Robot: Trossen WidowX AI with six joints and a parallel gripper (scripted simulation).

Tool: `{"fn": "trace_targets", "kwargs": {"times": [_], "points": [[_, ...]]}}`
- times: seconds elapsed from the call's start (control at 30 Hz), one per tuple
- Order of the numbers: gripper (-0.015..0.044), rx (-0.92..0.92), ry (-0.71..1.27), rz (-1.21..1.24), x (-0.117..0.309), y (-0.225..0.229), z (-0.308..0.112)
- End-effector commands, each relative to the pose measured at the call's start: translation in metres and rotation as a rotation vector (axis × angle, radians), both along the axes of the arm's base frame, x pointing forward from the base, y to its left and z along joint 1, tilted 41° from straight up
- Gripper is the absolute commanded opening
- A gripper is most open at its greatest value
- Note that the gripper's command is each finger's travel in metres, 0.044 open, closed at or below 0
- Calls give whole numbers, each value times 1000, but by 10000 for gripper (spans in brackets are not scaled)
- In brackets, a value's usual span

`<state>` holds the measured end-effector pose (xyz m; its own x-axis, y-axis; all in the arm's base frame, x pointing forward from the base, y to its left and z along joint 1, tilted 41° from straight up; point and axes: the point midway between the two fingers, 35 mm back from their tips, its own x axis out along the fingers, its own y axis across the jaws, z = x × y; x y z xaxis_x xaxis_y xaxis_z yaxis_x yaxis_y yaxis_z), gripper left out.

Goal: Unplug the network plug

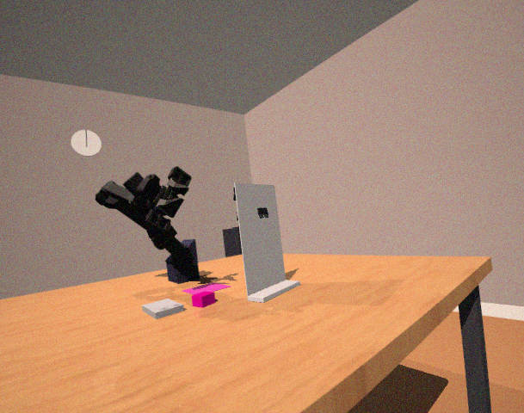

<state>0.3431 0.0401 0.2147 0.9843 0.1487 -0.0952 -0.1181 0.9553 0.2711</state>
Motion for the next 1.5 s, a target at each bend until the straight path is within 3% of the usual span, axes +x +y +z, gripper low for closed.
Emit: {"fn": "trace_targets", "kwargs": {"times": [0.0,0.7,0.93,1.47], "points": [[156,88,55,32,0,11,-29],[156,529,343,118,-50,55,-145],[156,543,353,120,-50,57,-148],[156,543,350,120,6,68,-155]]}}
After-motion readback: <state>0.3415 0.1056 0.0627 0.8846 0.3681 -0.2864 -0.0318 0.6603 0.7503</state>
